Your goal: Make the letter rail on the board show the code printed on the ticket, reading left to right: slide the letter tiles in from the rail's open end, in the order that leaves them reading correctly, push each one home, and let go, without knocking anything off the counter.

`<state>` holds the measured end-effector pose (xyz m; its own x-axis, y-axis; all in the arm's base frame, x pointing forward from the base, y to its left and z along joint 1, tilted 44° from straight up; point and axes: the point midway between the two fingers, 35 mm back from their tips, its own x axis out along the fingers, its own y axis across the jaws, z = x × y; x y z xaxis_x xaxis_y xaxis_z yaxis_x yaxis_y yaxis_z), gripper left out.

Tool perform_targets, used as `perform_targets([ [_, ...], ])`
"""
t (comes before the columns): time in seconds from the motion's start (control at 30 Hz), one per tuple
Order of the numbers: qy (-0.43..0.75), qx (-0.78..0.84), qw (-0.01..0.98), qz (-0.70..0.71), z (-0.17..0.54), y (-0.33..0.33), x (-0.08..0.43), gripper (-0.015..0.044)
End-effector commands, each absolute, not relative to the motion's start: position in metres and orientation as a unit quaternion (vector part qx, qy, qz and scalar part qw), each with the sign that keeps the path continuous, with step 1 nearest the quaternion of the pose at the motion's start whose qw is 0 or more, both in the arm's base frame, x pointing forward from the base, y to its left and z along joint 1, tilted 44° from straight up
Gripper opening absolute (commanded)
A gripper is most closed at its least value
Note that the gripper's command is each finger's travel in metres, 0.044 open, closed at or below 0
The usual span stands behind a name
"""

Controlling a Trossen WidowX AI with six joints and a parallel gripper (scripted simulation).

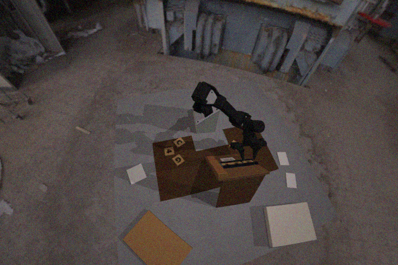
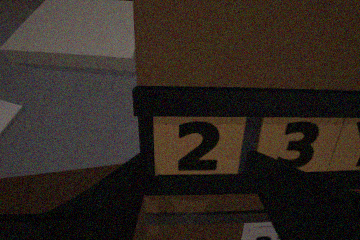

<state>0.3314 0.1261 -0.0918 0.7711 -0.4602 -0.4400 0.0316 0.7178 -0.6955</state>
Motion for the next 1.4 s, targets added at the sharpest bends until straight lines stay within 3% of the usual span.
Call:
perform_targets([
  [0.0, 0.302, -0.341, 0.879, -0.142, -0.084, 0.131, 0.33, 0.0295],
  [1.37, 0.302, -0.341, 0.879, -0.142, -0.087, 0.134, 0.312, 0.0295],
])
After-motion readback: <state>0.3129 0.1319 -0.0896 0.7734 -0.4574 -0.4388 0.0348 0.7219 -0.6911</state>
